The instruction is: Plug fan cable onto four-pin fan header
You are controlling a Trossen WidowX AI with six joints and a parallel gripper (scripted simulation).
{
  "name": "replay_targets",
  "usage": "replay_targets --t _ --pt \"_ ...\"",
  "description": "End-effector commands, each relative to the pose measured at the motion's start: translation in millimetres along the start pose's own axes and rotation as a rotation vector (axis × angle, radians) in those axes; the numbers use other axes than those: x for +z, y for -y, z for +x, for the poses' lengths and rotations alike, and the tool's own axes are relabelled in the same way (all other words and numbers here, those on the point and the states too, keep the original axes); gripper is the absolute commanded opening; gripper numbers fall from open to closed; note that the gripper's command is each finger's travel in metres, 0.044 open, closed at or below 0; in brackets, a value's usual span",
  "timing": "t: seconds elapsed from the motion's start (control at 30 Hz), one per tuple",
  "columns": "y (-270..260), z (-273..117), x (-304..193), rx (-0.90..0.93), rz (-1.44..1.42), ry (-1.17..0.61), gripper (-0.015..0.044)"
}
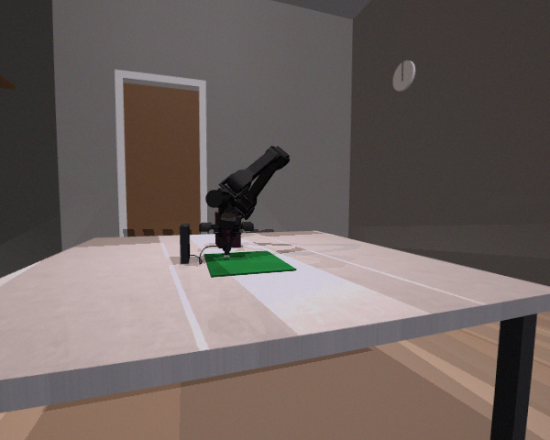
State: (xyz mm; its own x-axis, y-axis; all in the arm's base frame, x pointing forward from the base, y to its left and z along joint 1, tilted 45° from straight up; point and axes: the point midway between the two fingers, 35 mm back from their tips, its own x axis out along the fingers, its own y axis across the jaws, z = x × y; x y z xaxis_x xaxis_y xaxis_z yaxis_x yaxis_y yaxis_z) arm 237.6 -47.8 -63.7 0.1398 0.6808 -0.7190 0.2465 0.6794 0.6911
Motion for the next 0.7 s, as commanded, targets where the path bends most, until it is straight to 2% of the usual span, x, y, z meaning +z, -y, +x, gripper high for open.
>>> replay_targets --t 0.0,0.3,0.4,0.53,0.67 --pt "0.0 0.0 0.0 0.0 0.0 0.0 0.0026" --pt "0.0 0.0 0.0 0.0 0.0 0.0 0.026" --pt "0.2 -2.9 0.3 0.0 0.0 0.0 0.026" --pt "0.8 -51.9 0.5 0.001 0.004 -0.001 0.026" --pt "0.7 -55.1 0.2 0.001 0.005 -0.001 0.026"
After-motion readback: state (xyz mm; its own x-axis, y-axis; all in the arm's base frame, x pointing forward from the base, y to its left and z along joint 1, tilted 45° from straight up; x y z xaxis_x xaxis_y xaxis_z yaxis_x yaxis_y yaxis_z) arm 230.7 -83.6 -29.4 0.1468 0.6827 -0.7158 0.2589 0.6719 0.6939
